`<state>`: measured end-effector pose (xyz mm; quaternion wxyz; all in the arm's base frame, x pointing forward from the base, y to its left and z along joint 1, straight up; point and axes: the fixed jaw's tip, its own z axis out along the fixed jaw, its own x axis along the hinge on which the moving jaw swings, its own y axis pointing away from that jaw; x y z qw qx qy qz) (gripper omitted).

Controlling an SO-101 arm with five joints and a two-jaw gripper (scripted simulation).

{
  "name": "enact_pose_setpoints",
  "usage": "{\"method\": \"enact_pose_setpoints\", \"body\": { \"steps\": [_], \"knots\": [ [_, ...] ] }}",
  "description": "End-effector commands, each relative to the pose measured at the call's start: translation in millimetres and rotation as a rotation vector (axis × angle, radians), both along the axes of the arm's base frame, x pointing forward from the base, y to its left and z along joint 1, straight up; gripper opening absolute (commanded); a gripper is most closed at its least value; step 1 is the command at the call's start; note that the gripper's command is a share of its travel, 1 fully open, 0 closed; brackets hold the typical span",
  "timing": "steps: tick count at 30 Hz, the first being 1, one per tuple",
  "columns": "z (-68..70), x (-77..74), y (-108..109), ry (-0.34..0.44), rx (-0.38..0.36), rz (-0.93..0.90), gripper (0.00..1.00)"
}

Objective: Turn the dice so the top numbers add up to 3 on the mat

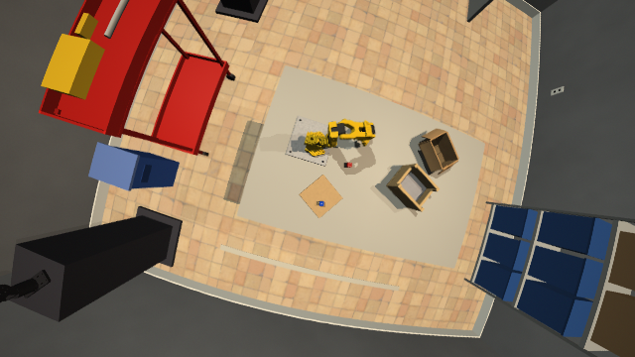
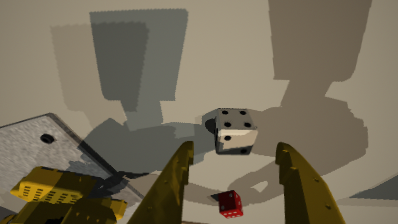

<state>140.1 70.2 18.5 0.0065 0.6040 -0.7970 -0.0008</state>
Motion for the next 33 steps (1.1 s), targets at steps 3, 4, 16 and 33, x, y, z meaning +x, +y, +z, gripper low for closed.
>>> {"method": "enact_pose_setpoints", "body": {
  "steps": [3,4,16,33],
  "knots": [
    [-7.8,-1.8,1.2,0.004,0.0,0.019,0.28],
    [-9.2,-2.0,1.1,0.004,0.0,0.019,0.28],
    [-16.8,-3.2,0.6,0.004,0.0,0.019,0.28],
    [-16.8,-1.6,0.2,0.004,0.0,0.019,0.25]
  ]
}}
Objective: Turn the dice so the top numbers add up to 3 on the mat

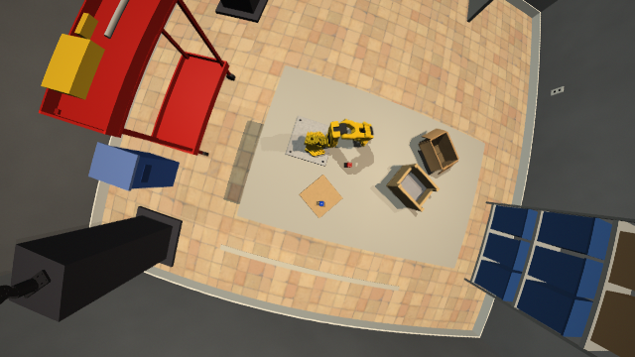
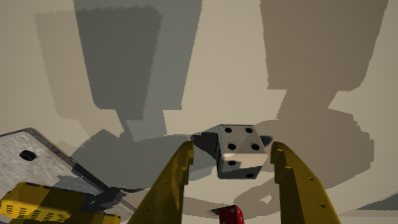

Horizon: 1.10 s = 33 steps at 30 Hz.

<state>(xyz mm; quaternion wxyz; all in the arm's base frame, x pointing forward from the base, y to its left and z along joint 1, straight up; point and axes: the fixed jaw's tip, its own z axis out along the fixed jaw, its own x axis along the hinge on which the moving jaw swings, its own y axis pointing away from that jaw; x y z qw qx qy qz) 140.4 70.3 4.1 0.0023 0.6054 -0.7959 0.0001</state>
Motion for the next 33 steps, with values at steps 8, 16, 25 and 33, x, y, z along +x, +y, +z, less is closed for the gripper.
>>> {"method": "enact_pose_setpoints", "body": {
  "steps": [8,16,25,33],
  "knots": [
    [-2.4,0.3,-0.4,0.012,-0.004,0.015,0.21],
    [-2.5,3.7,-1.3,0.012,-0.004,0.015,0.15],
    [-2.5,6.0,-2.0,0.012,-0.003,0.015,0.11],
    [-2.6,7.0,-2.3,0.012,-0.003,0.015,0.09]
  ]
}}
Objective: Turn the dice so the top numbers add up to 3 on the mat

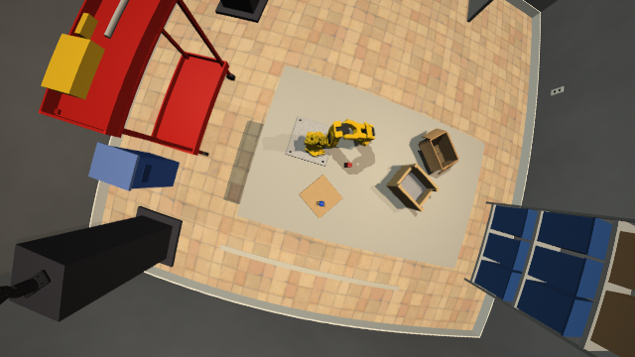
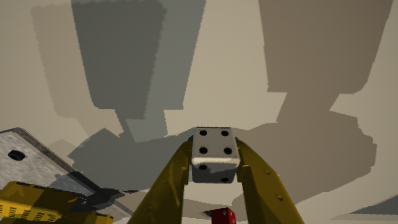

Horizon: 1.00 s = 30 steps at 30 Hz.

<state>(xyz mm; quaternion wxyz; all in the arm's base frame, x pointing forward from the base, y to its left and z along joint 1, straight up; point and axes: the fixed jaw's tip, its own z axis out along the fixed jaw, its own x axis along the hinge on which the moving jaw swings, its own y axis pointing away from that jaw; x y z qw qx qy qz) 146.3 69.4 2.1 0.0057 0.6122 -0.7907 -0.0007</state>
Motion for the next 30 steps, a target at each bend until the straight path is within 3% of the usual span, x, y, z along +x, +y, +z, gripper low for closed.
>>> {"method": "enact_pose_setpoints", "body": {
  "steps": [1,8,18,30],
  "knots": [
    [-0.6,1.1,-1.4,0.005,-0.001,-0.002,0.09],
    [-0.6,1.1,-1.4,0.006,-0.001,-0.002,0.09],
    [-0.6,1.1,-1.4,0.006,-0.001,-0.002,0.0],
    [5.2,1.5,-0.7,0.005,-0.001,-0.002,0.0]
  ]
}}
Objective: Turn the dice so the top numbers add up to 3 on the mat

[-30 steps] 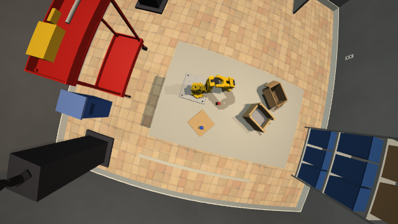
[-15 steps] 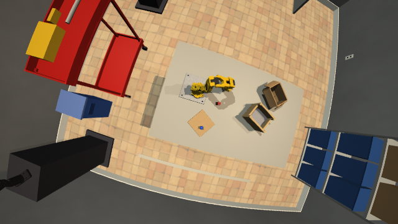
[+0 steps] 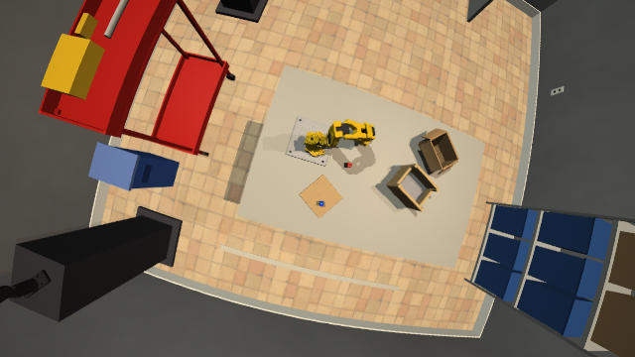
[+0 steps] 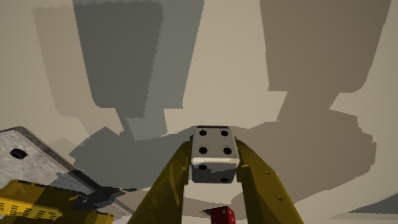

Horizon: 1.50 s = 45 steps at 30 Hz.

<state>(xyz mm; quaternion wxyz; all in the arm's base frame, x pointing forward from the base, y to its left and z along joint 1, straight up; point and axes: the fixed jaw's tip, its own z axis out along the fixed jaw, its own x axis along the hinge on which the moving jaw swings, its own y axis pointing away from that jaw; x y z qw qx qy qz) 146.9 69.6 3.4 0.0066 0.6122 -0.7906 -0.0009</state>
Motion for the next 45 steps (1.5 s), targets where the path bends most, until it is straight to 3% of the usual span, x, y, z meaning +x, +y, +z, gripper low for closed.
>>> {"method": "enact_pose_setpoints", "body": {
  "steps": [1,19,45],
  "knots": [
    [5.9,1.0,-0.6,0.004,0.0,-0.002,0.0],
    [46.2,-2.8,1.0,0.004,0.0,-0.002,0.0],
    [48.0,-3.2,0.9,0.004,0.0,0.0,0.0]
  ]
}}
